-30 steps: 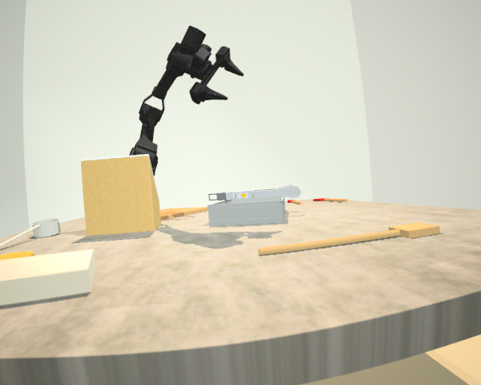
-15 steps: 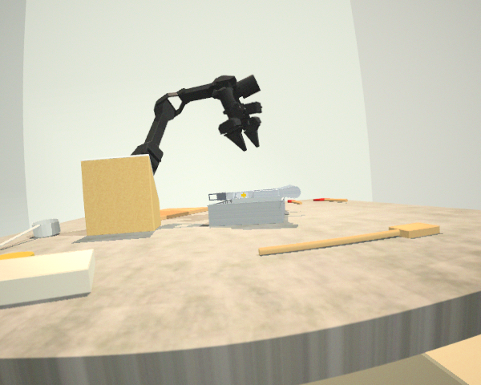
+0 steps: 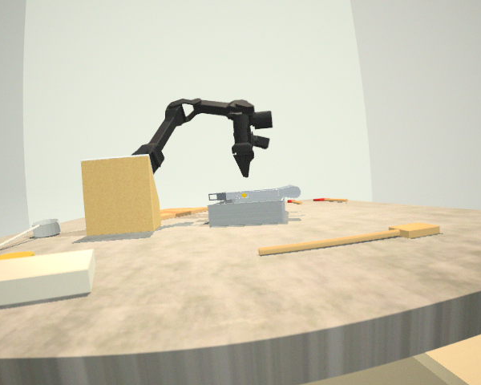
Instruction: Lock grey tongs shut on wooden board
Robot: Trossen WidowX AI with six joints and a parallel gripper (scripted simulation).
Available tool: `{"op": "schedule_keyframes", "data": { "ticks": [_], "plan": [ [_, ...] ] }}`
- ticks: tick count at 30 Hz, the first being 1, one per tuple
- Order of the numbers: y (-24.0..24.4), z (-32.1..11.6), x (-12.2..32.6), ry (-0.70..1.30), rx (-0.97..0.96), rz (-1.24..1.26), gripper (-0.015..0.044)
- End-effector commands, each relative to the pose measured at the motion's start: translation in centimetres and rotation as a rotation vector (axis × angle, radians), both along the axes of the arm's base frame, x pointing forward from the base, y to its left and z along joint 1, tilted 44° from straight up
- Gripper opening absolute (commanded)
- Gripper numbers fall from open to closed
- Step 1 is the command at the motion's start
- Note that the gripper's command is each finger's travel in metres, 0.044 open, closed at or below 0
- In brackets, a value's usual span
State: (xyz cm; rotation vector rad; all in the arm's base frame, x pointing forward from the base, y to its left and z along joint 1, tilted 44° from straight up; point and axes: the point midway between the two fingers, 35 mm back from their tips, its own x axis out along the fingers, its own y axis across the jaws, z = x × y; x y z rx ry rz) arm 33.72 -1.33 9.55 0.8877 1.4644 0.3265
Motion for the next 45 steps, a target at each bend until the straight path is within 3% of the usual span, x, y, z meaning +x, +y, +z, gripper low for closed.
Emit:
{"op": "schedule_keyframes", "data": {
  "ticks": [1, 45],
  "plan": [
    [0.0, -0.1, 0.6, -0.007, -0.005, 0.017, 0.044],
    [3.9, -4.4, 1.9, -0.008, -0.008, 0.017, 0.044]
  ]
}}
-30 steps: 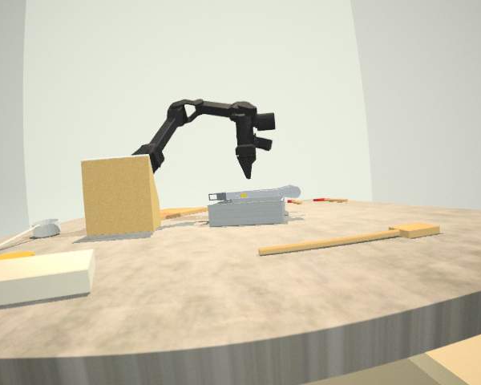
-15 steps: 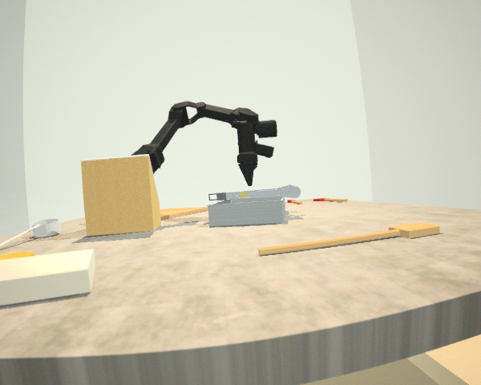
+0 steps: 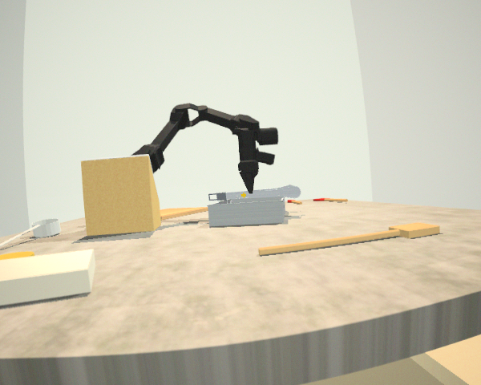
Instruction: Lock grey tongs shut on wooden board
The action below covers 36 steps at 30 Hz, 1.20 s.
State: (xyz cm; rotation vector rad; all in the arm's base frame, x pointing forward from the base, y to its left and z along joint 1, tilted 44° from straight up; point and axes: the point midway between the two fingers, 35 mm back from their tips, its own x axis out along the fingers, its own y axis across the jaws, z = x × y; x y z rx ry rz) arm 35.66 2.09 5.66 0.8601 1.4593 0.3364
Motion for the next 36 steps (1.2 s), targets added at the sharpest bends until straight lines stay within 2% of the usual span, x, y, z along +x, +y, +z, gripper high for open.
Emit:
{"op": "schedule_keyframes", "data": {
  "ticks": [1, 28, 32, 36],
  "plan": [
    [0.6, -0.6, -0.1, 0.008, 0.005, -0.002, 0.044],
    [3.5, -3.3, 0.1, 0.007, 0.012, -0.001, 0.044],
    [3.2, -3.0, 0.3, 0.0, 0.007, 0.002, 0.0335],
    [3.2, -3.0, 0.3, 0.0, 0.007, 0.002, 0.0308]
  ]
}}
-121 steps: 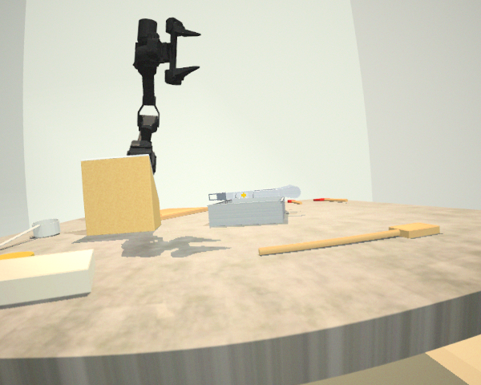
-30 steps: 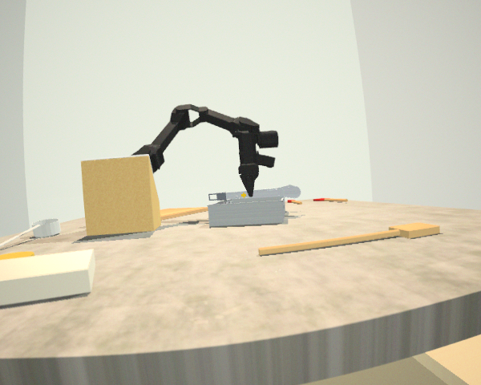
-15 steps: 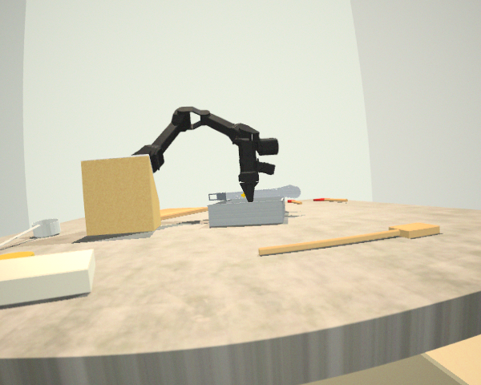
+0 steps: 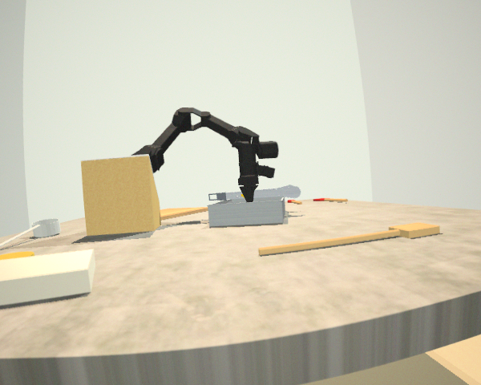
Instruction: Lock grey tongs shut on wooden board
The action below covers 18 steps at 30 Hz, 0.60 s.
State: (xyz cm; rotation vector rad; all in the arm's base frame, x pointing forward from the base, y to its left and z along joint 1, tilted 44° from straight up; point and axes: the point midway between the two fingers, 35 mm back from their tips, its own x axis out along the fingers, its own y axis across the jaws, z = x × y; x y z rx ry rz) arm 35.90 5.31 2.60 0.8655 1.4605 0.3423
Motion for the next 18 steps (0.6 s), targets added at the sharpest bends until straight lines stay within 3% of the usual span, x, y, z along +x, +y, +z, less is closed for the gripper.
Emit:
{"op": "schedule_keyframes", "data": {
  "ticks": [1, 18],
  "plan": [
    [-0.02, 0.05, 0.02, -0.001, 0.0, 0.0, 0.0302],
    [-0.02, 0.05, 0.02, -0.001, 0.0, 0.0, 0.0188]
  ]
}}
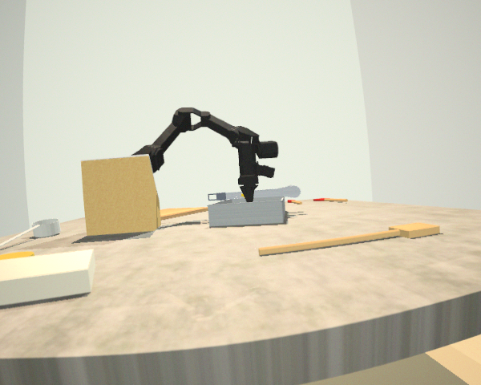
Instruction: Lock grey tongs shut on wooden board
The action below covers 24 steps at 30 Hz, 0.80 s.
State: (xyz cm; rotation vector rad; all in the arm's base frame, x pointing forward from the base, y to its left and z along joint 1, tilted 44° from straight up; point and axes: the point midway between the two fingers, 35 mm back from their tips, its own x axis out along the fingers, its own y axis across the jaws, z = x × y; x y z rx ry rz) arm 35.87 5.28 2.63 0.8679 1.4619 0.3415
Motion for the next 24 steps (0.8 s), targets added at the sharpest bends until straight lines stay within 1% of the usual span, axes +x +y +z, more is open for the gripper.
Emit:
{"op": "schedule_keyframes", "data": {
  "ticks": [1, 24],
  "plan": [
    [0.0, 0.02, 0.05, -0.003, -0.001, 0.002, 0.0182],
    [0.0, 0.02, 0.05, -0.003, -0.001, 0.002, 0.0028]
  ]
}}
